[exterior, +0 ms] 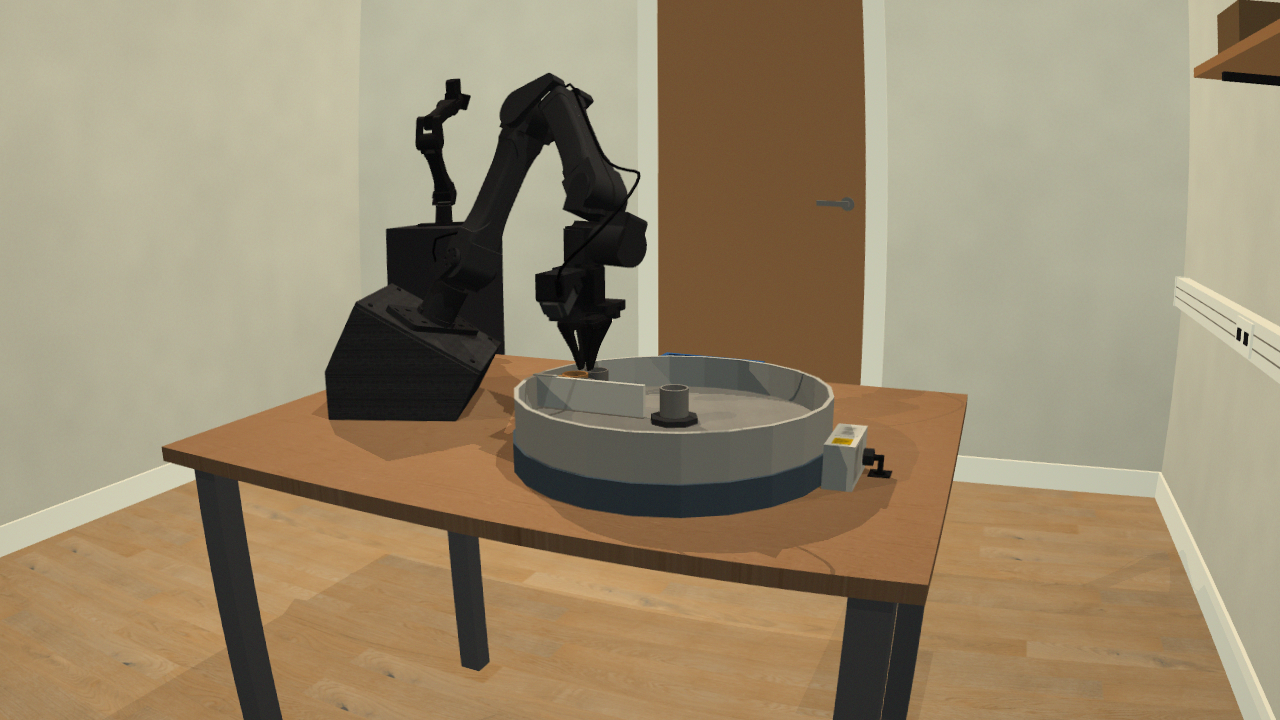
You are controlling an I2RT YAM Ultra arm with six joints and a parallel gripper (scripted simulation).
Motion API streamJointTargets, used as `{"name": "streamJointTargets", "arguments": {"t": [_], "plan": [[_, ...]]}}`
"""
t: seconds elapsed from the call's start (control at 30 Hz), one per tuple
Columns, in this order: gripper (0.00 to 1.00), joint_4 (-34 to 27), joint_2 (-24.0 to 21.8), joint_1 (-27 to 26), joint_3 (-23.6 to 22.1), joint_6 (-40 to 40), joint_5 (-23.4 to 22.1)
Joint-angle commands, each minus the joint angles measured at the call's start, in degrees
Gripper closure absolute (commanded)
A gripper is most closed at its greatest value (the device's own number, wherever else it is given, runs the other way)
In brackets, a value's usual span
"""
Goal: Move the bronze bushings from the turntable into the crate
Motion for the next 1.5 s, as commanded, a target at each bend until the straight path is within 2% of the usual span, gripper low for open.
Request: {"name": "streamJointTargets", "arguments": {"t": [0.0, 0.47, 0.63, 0.73, 0.77, 1.47], "plan": [[0.87, 0.3, -0.9, -0.6, 1.1, 0.5, 1.0], [0.87, 0.3, -0.9, -0.6, 1.1, 0.5, 1.0], [0.87, 1.4, -0.6, -0.5, -1.4, 0.5, 1.0], [0.87, 1.5, -0.5, -0.5, -1.0, 0.6, 1.0], [0.87, 1.5, -0.6, -0.5, 0.8, 0.5, 1.0], [0.87, 1.3, -0.6, -0.4, 0.7, 0.5, 1.0]]}}
